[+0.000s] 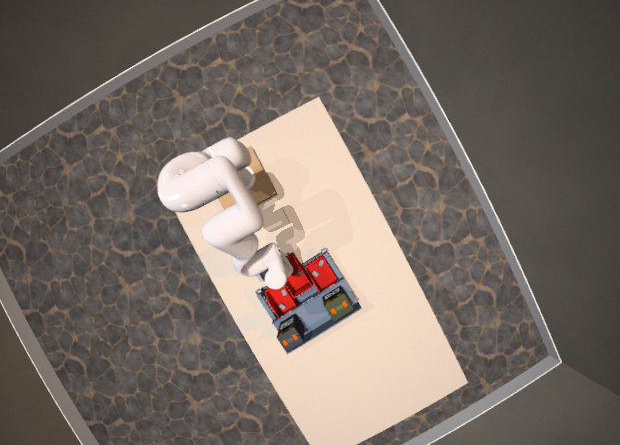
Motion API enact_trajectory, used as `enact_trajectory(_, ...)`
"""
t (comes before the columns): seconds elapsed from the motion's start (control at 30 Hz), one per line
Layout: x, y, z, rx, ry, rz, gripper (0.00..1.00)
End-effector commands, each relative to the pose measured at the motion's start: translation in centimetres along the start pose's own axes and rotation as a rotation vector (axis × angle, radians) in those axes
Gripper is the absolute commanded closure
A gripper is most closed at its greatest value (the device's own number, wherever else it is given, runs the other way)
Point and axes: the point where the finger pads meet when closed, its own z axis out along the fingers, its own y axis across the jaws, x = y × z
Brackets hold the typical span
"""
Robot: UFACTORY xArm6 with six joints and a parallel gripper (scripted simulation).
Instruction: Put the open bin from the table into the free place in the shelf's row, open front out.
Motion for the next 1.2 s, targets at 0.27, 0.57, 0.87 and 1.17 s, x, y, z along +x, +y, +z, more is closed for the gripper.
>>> enact_trajectory(0.27, 0.0, -1.1, -0.2, 0.005, 0.000, 0.000, 1.00)
enact_trajectory(0.57, 0.0, -1.8, -0.2, 0.005, 0.000, 0.000, 1.00)
enact_trajectory(0.87, 0.0, -2.0, -0.2, 0.005, 0.000, 0.000, 1.00)
enact_trajectory(1.17, 0.0, -3.0, -0.2, 0.005, 0.000, 0.000, 1.00)
